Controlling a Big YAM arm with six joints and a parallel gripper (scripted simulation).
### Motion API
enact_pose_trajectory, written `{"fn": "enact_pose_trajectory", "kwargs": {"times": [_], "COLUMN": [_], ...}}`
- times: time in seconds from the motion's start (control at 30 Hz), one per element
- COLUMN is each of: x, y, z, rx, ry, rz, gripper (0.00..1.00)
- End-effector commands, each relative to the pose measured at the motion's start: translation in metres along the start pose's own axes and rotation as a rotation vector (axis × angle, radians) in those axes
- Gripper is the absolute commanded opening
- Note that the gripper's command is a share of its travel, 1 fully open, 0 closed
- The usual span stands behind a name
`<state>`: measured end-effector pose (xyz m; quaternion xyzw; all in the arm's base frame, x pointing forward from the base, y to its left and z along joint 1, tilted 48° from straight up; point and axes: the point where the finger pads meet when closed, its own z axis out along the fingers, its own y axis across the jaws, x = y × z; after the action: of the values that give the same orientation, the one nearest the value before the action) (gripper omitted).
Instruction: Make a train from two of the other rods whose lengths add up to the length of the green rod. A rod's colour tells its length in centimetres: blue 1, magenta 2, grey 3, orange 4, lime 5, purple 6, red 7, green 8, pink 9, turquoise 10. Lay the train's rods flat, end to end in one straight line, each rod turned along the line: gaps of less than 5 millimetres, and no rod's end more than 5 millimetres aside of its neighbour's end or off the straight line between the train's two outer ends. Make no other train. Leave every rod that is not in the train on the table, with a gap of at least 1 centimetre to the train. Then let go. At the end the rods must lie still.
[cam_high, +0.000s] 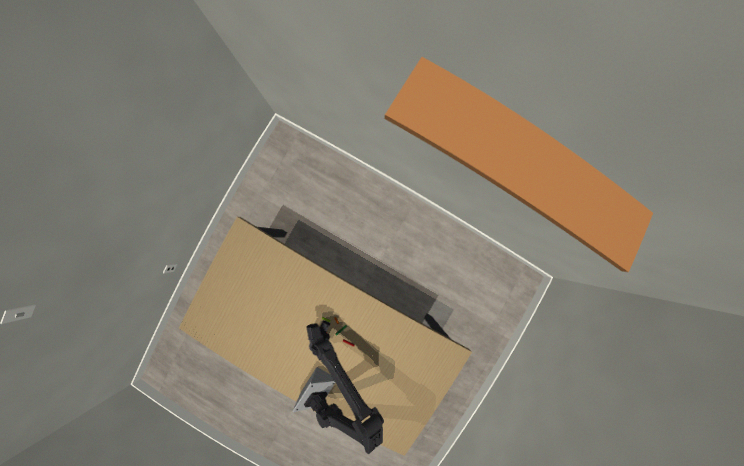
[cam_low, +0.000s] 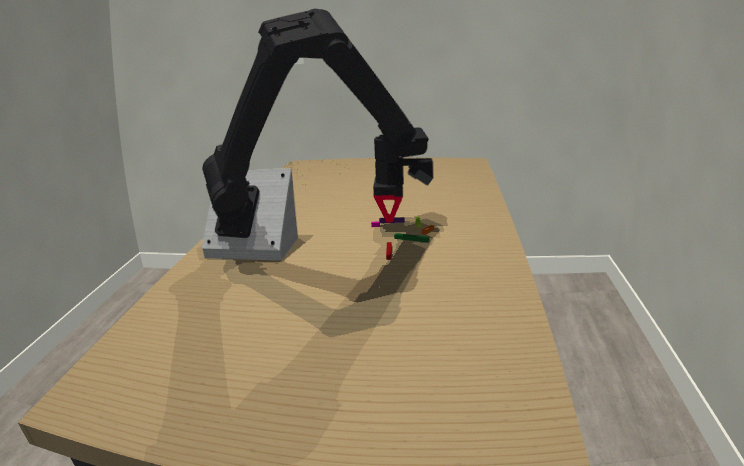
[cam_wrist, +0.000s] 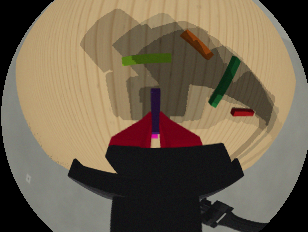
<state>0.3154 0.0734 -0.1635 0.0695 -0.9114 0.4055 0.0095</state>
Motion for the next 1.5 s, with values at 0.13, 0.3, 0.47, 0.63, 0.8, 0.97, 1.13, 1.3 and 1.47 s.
{"fn": "enact_pose_trajectory", "kwargs": {"times": [0.13, 0.3, 0.47, 0.63, 0.8, 0.97, 1.13, 1.3, 1.47], "x": [-0.023, -0.023, -0.023, -0.023, -0.023, -0.023, -0.0224, -0.0231, -0.0249], "y": [0.0139, 0.0139, 0.0139, 0.0139, 0.0139, 0.0139, 0.014, 0.0125, 0.0108], "z": [-0.0144, -0.0144, -0.0144, -0.0144, -0.0144, -0.0144, -0.013, -0.0117, -0.013], "rx": [-0.023, -0.023, -0.023, -0.023, -0.023, -0.023, -0.02, -0.018, -0.019], "ry": [-0.047, -0.047, -0.047, -0.047, -0.047, -0.047, -0.043, -0.036, -0.036], "rz": [0.022, 0.022, 0.022, 0.022, 0.022, 0.022, 0.021, 0.027, 0.031], "gripper": [0.03, 0.03, 0.03, 0.03, 0.03, 0.03, 0.03, 0.03, 0.03]}}
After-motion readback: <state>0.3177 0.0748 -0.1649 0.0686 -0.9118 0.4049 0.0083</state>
